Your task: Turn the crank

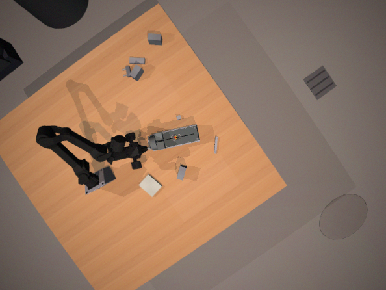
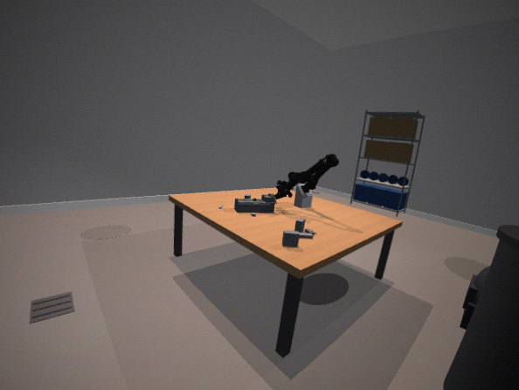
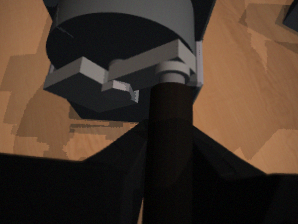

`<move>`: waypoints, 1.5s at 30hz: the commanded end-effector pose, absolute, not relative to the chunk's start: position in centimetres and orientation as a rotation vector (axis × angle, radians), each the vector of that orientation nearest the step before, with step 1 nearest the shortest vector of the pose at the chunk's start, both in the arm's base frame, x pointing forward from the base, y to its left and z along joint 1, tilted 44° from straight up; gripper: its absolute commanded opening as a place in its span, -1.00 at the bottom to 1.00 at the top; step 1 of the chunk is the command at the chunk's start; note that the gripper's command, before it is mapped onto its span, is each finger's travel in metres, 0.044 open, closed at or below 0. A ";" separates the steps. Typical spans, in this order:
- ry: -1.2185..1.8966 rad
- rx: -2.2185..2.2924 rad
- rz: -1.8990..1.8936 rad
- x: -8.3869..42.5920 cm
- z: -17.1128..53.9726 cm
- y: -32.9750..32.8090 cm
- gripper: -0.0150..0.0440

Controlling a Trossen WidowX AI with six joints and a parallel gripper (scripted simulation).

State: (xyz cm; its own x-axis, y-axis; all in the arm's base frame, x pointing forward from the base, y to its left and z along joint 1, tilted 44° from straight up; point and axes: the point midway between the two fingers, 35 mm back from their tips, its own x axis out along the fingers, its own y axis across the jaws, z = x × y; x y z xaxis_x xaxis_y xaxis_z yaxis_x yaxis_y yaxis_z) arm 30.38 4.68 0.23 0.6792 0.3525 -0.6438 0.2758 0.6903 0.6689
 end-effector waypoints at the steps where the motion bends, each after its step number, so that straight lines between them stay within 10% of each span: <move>1: 0.842 0.834 0.051 30.5 1.1 4.5 -0.49; 45: 0.841 0.836 0.053 31.5 3.6 6.8 -0.49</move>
